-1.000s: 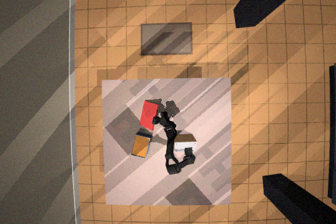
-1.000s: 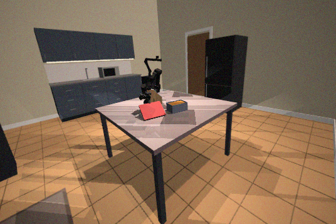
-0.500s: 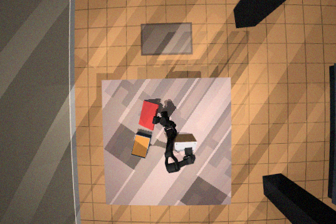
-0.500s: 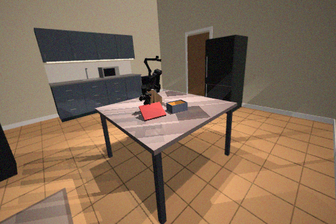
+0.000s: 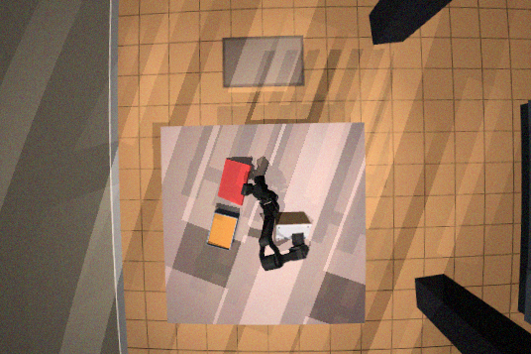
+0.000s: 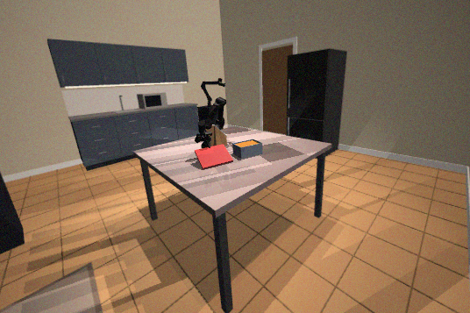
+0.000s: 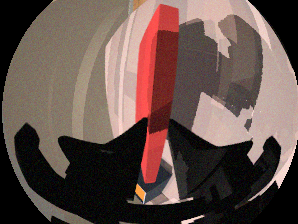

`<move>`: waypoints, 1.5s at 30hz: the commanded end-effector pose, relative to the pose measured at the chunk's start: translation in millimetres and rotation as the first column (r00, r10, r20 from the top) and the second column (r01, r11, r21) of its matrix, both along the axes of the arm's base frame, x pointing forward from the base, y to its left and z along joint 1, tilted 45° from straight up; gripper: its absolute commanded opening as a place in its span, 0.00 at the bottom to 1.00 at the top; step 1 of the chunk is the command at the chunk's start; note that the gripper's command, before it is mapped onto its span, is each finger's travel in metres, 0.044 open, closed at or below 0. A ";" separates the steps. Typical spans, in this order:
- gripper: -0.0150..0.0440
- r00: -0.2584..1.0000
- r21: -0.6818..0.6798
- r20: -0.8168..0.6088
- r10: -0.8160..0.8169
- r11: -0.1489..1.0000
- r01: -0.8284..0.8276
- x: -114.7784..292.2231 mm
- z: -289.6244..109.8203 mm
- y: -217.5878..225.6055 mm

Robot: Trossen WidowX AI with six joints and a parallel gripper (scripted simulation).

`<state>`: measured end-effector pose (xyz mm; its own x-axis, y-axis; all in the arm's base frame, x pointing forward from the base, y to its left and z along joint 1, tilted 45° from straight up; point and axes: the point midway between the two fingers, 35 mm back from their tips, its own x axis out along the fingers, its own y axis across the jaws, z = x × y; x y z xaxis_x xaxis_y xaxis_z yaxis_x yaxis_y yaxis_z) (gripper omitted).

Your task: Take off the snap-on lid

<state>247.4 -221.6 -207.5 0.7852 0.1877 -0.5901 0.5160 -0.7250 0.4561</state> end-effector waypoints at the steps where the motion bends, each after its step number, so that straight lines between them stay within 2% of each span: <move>1: 0.25 1.000 0.015 -0.015 0.003 1.000 -0.003 -0.4 -5.8 7.6; 26: 0.25 1.000 0.016 -0.014 0.003 1.000 -0.003 1.7 -20.1 21.8; 36: 0.70 1.000 0.015 -0.014 0.003 1.000 -0.003 2.6 -15.4 16.4; 38: 0.72 1.000 0.015 -0.014 0.003 1.000 -0.003 2.6 -15.4 16.4; 44: 0.99 1.000 0.015 -0.015 0.003 1.000 -0.003 -7.8 -13.7 21.1; 45: 1.00 1.000 0.015 -0.015 0.003 1.000 -0.003 -9.7 -13.3 21.7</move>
<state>242.5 -200.9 -222.4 0.7741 0.2009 -0.6003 0.5260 -0.7319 0.4333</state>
